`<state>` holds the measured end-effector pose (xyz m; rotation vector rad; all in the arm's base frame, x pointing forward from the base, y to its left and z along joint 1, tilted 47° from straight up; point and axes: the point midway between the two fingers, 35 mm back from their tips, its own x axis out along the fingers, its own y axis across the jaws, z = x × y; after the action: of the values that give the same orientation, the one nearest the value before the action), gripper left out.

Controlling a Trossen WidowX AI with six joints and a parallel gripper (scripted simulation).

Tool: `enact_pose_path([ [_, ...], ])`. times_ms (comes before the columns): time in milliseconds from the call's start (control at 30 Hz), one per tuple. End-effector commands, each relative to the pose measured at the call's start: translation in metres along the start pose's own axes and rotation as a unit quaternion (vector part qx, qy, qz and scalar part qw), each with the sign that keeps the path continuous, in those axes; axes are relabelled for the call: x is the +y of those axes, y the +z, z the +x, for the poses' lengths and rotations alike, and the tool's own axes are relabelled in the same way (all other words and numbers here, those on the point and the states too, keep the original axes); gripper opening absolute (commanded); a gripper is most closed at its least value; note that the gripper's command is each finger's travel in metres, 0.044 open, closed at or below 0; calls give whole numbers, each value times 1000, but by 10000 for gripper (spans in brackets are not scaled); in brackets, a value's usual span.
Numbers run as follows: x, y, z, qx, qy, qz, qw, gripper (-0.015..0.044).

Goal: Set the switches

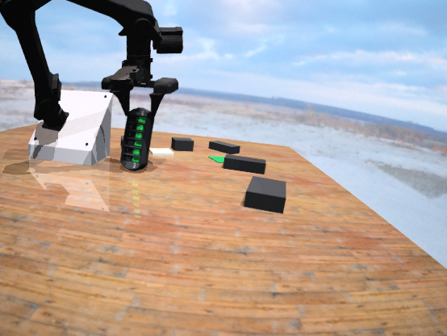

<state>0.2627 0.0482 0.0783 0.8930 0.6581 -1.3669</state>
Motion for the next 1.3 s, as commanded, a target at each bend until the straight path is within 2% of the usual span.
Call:
enact_pose_path([
  [0, 0, 7, 0, -12, -1, 1, 1000, 336],
  [1267, 0, 36, -6, -54, -1, 0, 999, 337],
])
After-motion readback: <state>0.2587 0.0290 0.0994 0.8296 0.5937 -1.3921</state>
